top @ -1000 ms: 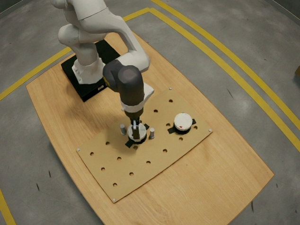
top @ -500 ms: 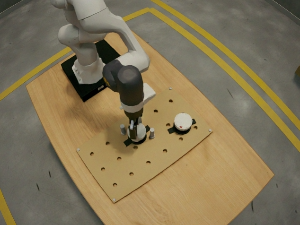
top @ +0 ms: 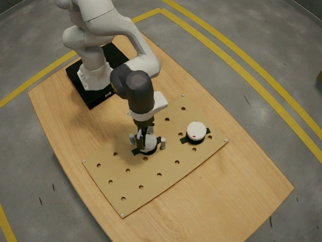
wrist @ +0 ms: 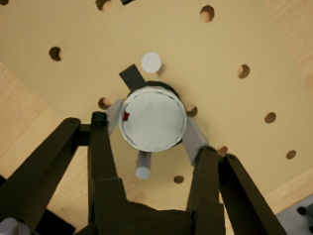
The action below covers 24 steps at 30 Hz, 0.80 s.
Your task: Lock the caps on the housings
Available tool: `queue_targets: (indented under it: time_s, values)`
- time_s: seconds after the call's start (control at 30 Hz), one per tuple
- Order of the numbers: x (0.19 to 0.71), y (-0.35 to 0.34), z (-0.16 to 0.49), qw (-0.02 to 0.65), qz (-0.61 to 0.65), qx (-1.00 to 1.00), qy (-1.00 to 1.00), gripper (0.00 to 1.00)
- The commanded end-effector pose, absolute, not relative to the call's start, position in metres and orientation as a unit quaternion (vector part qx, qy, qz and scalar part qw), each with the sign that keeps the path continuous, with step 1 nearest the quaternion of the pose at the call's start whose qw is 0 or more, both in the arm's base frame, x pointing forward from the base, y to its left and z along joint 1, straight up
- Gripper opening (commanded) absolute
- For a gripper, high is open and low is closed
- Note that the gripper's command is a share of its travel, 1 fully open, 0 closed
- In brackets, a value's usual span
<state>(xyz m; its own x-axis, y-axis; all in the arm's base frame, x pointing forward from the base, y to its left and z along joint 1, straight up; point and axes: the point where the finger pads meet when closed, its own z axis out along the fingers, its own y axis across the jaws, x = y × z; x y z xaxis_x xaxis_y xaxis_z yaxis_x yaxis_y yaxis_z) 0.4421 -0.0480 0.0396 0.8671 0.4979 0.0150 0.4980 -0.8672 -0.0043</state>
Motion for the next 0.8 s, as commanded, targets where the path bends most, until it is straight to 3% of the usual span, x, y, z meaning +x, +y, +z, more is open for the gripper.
queue_targets:
  time_s: [0.0,0.77]
  values:
    - [0.4399,-0.0472,0.0382,0.0,0.0,-0.982,-0.187,0.1]
    - [0.4399,-0.0472,0.0382,0.0,0.0,-0.995,-0.096,0.1]
